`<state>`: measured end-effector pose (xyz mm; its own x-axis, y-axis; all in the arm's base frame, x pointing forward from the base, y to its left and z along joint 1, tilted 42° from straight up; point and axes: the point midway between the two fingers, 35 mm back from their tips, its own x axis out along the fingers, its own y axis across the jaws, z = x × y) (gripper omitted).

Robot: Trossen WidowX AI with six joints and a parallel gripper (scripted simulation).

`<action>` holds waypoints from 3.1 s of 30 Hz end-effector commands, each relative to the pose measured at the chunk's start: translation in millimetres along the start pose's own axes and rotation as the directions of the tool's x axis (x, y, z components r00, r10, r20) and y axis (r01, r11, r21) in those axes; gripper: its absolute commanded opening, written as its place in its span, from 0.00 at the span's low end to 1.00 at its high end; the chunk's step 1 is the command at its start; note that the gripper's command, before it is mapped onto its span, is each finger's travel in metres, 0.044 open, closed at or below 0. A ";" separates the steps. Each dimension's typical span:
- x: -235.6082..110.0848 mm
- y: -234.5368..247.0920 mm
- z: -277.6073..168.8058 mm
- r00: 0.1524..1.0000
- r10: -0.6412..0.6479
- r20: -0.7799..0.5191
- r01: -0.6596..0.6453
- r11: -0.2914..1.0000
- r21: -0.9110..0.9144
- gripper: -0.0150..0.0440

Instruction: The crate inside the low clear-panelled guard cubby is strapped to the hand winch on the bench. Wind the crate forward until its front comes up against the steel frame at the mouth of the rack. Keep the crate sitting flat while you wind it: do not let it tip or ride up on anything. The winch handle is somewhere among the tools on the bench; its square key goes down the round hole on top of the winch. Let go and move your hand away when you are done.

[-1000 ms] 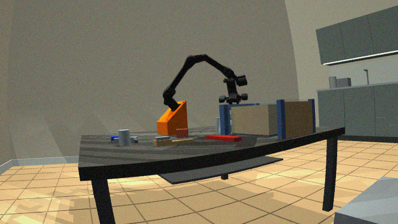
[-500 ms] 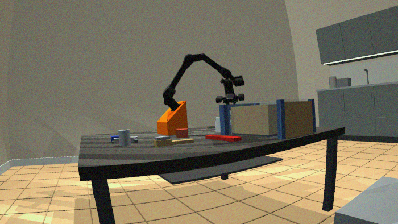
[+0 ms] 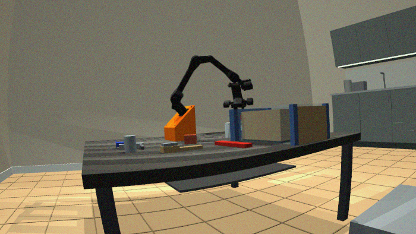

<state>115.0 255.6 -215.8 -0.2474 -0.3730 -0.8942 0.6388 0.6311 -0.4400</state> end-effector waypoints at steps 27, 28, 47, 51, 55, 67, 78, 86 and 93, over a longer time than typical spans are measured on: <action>-2.2 -53.4 1.7 0.999 -0.049 -0.002 0.049 0.999 -0.003 0.25; -2.5 -54.9 2.2 0.999 -0.049 -0.002 0.049 0.999 -0.003 0.25; -7.4 -75.6 11.7 0.999 -0.051 -0.001 0.051 0.999 -0.003 0.25; -8.7 -79.7 14.3 0.999 -0.051 -0.001 0.051 0.999 -0.003 0.25; -10.1 -83.6 17.1 0.999 -0.051 0.000 0.051 0.999 -0.002 0.25; -14.7 -94.3 26.5 0.999 -0.052 0.000 0.052 0.999 -0.002 0.25; -24.9 -109.8 47.7 0.999 -0.054 0.002 0.054 0.999 -0.001 0.25; -28.9 -113.6 56.1 0.999 -0.054 0.003 0.054 0.999 -0.001 0.25; -32.5 -116.3 63.9 0.999 -0.055 0.003 0.055 0.999 -0.001 0.25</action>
<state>88.9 160.6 -136.4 -0.2986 -0.3864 -0.8727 0.6209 0.6157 -0.4851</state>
